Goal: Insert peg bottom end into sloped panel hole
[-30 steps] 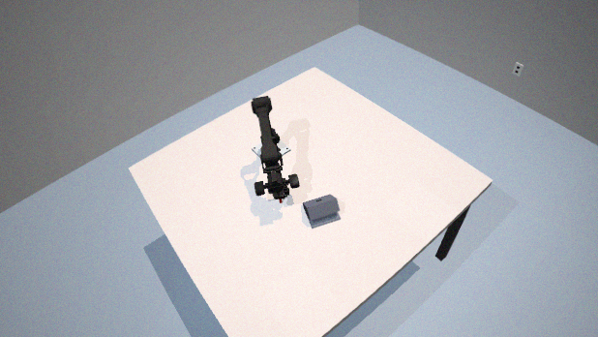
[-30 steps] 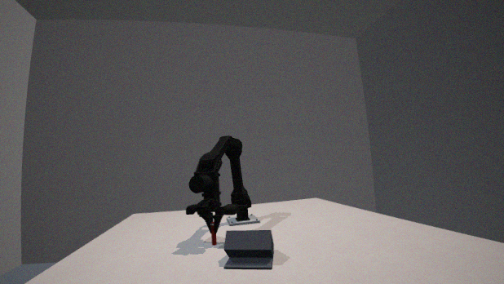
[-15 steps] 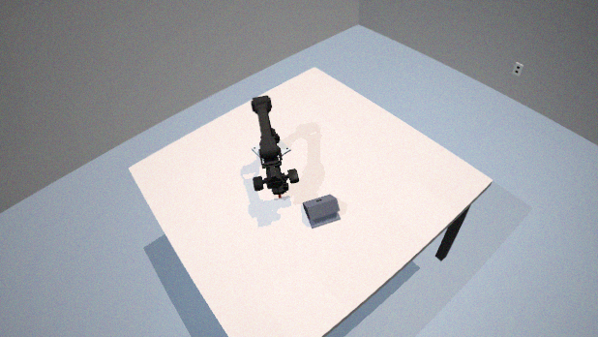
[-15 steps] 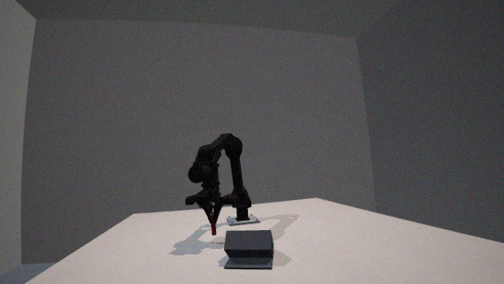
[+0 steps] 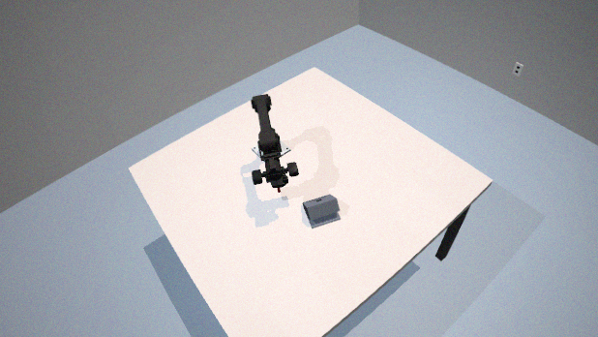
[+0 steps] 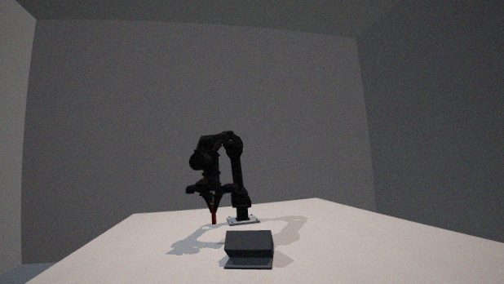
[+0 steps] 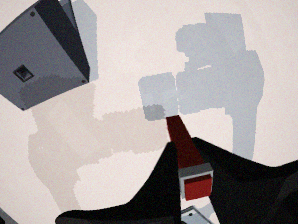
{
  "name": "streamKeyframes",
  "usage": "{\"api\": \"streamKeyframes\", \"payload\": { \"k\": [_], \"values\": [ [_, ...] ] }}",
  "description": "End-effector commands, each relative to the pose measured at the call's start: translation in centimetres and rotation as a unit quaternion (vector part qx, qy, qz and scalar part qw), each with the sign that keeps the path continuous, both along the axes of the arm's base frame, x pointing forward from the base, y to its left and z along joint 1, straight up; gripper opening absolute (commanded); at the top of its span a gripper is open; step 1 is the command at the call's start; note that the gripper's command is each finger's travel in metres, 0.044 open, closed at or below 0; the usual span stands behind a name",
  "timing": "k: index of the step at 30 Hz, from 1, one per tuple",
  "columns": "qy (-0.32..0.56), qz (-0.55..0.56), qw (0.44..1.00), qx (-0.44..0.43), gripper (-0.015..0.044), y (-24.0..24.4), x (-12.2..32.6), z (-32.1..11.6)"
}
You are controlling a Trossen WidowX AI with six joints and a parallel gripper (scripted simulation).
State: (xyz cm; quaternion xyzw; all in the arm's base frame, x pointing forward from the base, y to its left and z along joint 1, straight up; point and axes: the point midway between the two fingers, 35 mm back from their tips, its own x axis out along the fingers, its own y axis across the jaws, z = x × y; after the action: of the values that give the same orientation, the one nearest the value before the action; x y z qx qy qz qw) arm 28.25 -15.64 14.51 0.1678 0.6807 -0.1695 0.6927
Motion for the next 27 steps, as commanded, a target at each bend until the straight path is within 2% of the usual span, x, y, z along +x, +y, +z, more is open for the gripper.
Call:
{"api": "streamKeyframes", "payload": {
  "k": [1, 27],
  "values": [
    [-0.008, 0.0, 1.0, -0.01, 0.0, 0.2, 0.1, 0.6],
    [-0.062, 0.019, 0.996, -0.064, 0.0, 2.9, 1.9, 0.8]
  ]
}}
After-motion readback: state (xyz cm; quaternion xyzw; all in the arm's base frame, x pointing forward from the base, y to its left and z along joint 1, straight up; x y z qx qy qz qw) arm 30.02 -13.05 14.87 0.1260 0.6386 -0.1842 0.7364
